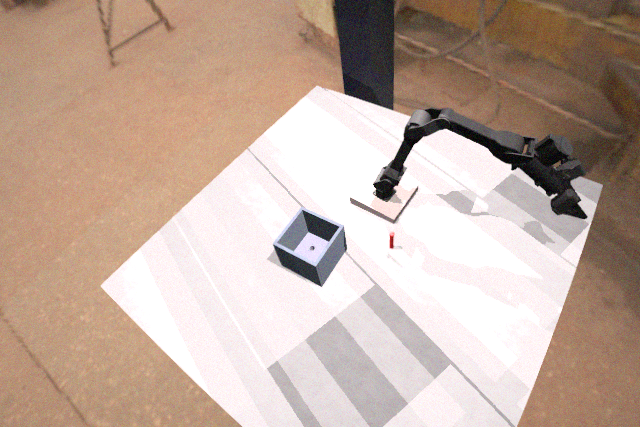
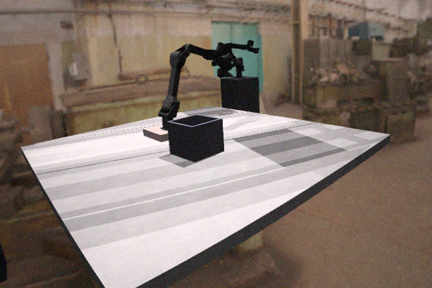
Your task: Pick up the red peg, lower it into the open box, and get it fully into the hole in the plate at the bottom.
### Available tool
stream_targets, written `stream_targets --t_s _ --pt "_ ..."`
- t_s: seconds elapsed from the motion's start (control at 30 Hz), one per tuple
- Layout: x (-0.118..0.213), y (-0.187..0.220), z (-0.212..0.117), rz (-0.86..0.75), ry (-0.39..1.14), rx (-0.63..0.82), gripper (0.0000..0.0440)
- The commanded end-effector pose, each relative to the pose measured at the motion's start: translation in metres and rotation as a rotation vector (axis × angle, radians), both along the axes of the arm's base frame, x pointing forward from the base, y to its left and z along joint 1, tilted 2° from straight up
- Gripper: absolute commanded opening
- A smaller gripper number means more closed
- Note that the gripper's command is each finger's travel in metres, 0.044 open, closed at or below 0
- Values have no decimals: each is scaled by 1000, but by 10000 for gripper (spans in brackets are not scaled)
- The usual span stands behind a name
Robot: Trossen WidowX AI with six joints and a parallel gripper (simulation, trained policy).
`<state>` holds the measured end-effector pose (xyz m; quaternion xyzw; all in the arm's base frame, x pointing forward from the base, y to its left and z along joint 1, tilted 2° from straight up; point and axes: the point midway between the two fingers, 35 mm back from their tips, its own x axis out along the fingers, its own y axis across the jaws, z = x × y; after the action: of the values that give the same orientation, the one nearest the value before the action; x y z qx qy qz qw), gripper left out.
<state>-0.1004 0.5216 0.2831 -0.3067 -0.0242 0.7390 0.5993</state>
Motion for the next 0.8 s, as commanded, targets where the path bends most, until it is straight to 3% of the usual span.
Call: stream_targets --t_s 0.0,0.77 --pt "27 -4 -5 -92 58 -38 440" --pt "196 -66 -42 -753 482 -214 440"
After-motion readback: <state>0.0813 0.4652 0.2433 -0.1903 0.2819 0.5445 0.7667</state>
